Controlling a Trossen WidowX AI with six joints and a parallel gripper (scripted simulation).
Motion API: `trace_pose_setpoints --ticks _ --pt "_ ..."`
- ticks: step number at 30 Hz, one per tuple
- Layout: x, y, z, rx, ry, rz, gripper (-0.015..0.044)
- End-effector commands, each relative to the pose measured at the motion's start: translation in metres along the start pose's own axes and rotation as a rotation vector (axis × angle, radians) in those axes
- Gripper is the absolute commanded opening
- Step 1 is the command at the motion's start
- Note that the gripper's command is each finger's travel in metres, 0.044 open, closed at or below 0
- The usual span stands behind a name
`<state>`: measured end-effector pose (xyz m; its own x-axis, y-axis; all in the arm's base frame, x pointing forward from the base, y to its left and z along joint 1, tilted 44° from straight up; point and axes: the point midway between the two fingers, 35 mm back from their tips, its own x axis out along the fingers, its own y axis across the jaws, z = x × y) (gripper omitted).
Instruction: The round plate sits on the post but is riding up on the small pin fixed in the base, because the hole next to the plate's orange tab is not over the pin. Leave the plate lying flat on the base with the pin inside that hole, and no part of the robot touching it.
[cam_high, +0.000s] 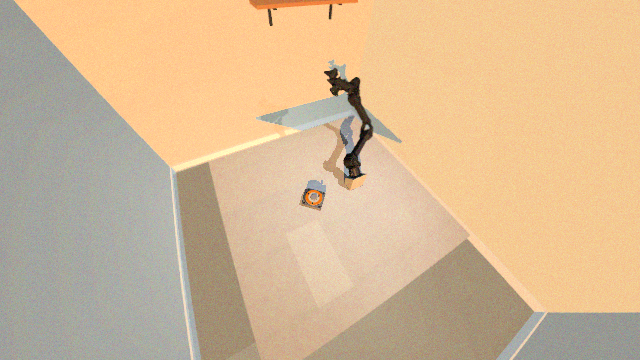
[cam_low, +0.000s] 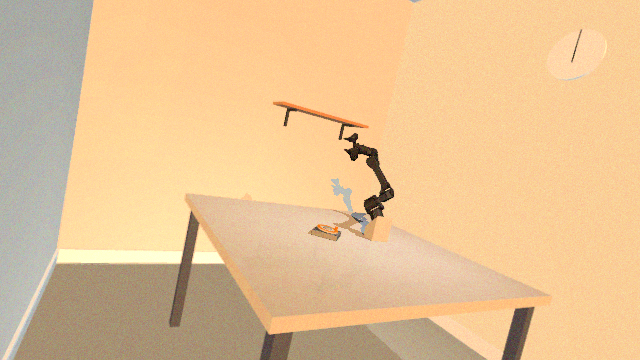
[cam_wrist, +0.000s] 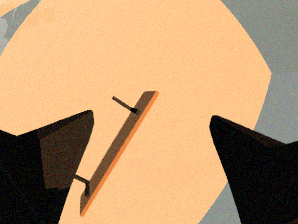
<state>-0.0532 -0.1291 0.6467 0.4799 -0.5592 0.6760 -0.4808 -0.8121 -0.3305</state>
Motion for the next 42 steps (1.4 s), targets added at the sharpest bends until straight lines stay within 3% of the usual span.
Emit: trace_pose_setpoints --ticks 1,4,12,15,26,36,42 --pt "0.002 -0.005 0.005 -0.021 -0.012 -0.010 0.0374" --pt "0.014 -0.057 0.058 -0.250 -0.136 -0.123 0.0295" --pt "0.018 -0.128 0.130 -0.469 -0.234 -0.316 0.0085" --pt "0.015 -0.163 0.181 -0.681 -0.312 -0.425 0.0006" --pt "-0.030 -0.233 0.322 -1.256 -0.449 -0.826 0.0000" --pt "-0.124 -0.246 0.470 -1.834 -0.533 -1.412 0.0000" --pt "-0.179 -0.230 0.530 -2.089 -0.518 -1.778 0.0000"
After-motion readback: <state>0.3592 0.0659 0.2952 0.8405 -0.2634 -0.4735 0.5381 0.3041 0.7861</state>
